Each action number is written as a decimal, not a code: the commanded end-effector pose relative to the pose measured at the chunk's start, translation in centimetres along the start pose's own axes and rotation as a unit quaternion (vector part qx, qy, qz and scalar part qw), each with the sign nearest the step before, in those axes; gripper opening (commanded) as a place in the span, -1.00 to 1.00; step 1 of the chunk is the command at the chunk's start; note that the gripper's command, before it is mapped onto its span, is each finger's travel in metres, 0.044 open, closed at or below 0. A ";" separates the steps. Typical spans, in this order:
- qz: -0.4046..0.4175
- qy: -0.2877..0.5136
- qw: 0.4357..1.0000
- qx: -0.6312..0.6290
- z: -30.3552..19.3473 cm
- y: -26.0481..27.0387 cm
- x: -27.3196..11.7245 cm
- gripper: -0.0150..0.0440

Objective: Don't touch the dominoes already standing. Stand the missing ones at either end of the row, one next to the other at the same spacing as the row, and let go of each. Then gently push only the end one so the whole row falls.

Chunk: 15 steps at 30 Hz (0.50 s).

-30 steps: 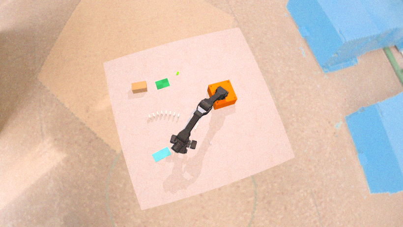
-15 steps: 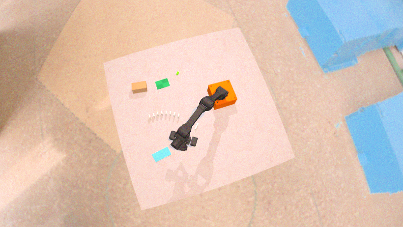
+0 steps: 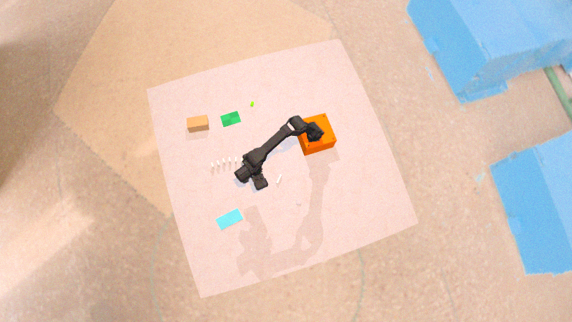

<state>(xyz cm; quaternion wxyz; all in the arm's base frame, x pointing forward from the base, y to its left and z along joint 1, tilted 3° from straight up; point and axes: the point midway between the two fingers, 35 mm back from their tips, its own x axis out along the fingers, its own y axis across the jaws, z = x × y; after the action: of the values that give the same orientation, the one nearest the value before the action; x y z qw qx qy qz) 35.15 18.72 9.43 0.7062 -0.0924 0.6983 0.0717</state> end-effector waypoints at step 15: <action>-0.008 0.001 0.942 0.334 -5.8 -7.7 1.2 -0.13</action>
<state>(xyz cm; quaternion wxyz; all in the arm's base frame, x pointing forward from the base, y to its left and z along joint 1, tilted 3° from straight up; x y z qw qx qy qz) 31.50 10.18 8.52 0.6970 0.1332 0.6864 -0.1592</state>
